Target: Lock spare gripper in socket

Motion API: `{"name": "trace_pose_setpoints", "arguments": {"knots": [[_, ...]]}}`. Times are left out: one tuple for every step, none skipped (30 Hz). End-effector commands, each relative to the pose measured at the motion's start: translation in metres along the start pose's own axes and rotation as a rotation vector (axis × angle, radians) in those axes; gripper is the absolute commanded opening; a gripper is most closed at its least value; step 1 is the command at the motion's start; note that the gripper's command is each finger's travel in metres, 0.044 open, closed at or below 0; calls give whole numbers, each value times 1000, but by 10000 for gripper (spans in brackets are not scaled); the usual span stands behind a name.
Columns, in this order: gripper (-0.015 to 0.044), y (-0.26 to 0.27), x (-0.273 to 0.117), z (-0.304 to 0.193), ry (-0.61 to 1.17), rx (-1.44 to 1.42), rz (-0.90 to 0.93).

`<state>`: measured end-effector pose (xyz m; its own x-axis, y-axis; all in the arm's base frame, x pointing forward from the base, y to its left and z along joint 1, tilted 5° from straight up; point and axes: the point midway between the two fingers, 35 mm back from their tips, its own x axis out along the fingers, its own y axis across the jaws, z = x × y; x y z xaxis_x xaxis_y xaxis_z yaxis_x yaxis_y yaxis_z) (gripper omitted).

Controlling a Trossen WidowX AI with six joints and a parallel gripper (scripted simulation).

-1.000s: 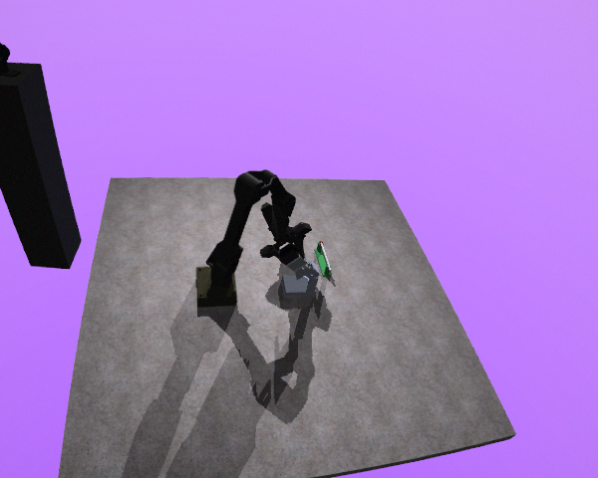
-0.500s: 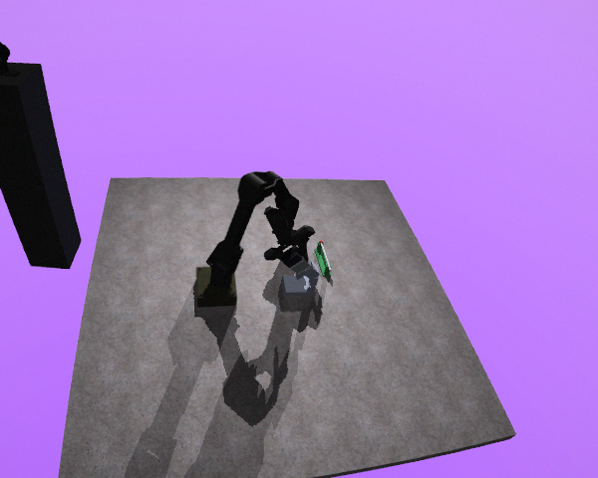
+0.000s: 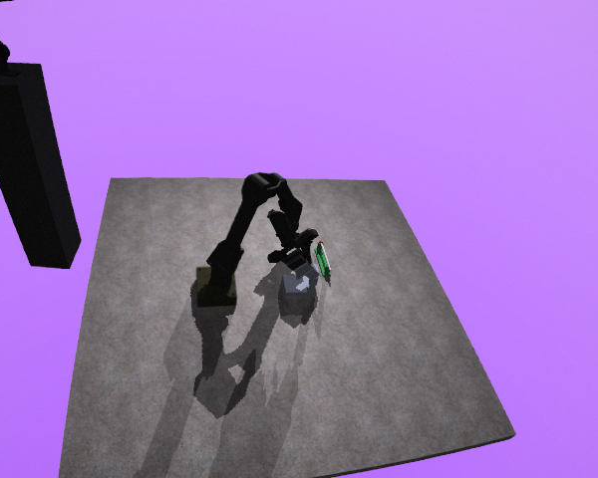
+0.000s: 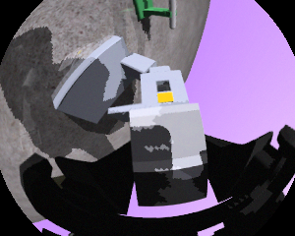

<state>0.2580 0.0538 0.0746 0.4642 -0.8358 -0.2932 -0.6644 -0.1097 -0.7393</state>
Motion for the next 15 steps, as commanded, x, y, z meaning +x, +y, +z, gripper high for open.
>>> {"name": "trace_pose_setpoints", "arguments": {"knots": [[0, -4, 1, 3, -3, 6, -11], [0, -4, 1, 3, -3, 6, -11], [0, -4, 1, 3, -3, 6, -11], [0, 0, 0, 0, 1, -4, 0], [0, 0, 0, 0, 1, -4, 0], [0, 0, 0, 0, 1, -4, 0], [0, 0, 0, 0, 1, -4, 0], [0, 0, 0, 0, 1, -4, 0], [0, 0, 0, 0, 1, -4, 0], [0, 0, 0, 0, 1, -4, 0], [0, 0, 0, 0, 1, -4, 0], [0, 0, 0, 0, 1, -4, 0], [0, 0, 0, 0, 1, -4, 0], [26, 0, 0, 0, 1, -4, 0], [53, 0, 0, 0, 1, -4, 0]]}}
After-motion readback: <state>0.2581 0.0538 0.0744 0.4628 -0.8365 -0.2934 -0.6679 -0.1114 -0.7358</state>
